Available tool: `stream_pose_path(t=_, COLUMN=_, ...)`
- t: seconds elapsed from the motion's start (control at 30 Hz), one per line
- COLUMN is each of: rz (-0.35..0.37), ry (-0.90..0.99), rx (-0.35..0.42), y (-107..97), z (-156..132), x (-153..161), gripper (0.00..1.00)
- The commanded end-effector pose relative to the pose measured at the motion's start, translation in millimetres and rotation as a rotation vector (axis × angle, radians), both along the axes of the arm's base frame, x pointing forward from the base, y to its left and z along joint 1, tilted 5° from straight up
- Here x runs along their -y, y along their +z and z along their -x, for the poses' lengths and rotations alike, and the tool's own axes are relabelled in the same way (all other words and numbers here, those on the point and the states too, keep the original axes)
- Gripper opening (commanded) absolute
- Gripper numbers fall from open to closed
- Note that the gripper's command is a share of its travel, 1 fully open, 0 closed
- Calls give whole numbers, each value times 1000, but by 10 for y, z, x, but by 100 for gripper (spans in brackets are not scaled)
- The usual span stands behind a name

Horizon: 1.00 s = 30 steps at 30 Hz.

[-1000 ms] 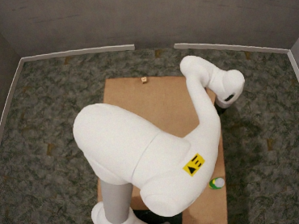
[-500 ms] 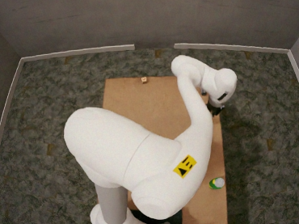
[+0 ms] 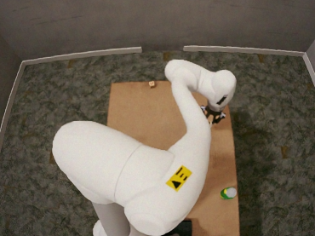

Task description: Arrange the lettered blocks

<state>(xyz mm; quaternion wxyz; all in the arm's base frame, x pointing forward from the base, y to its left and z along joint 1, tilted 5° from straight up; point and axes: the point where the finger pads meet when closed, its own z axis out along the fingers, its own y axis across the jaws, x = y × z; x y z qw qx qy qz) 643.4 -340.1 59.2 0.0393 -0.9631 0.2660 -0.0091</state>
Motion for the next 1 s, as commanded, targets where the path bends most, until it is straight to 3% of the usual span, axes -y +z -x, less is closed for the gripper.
stream_pose_path(t=0.0, rz=5, ry=-139, rx=-8, y=38, z=-55, x=-198, gripper=24)
stream_pose_path(t=0.97, rz=-26, ry=-959, rx=-62, y=130, z=-171, x=-1264, gripper=24)
